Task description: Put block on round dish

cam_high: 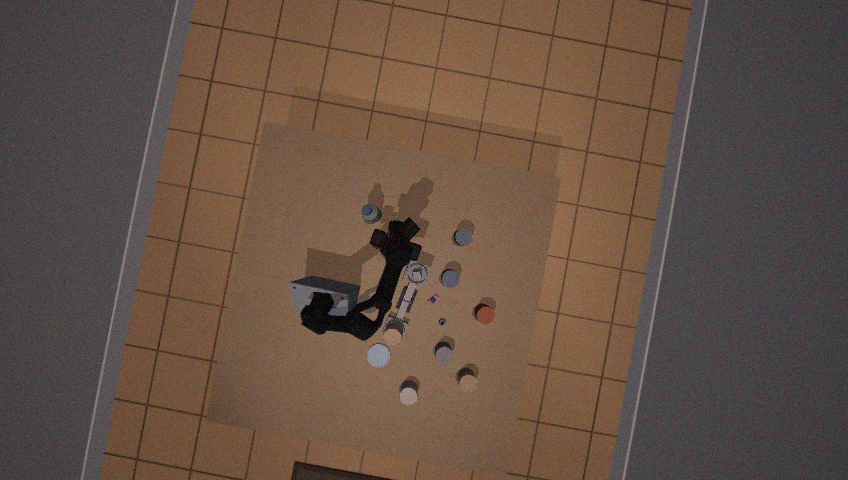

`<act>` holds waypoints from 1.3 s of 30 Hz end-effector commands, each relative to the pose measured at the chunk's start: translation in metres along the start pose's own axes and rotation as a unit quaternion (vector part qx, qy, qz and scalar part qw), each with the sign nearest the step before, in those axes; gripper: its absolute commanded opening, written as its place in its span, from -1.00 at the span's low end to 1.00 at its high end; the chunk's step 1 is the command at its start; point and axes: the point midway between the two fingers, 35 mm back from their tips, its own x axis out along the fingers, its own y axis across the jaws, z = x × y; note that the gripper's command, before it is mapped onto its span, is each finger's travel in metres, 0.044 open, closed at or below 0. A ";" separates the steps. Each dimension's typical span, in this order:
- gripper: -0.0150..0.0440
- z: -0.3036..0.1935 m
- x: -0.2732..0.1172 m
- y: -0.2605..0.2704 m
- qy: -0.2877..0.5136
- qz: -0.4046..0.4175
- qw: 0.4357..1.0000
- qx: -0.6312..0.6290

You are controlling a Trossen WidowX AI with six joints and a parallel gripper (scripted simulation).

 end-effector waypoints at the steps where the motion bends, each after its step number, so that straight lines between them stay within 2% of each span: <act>1: -0.49 0.003 0.007 0.001 -0.005 -0.002 1.000 0.006; 7: -0.49 0.003 0.038 0.001 -0.005 -0.003 1.000 0.006; 26: -0.49 0.003 0.060 0.000 -0.004 -0.003 1.000 0.006; 39: 0.67 0.003 0.054 0.000 -0.005 -0.001 1.000 0.009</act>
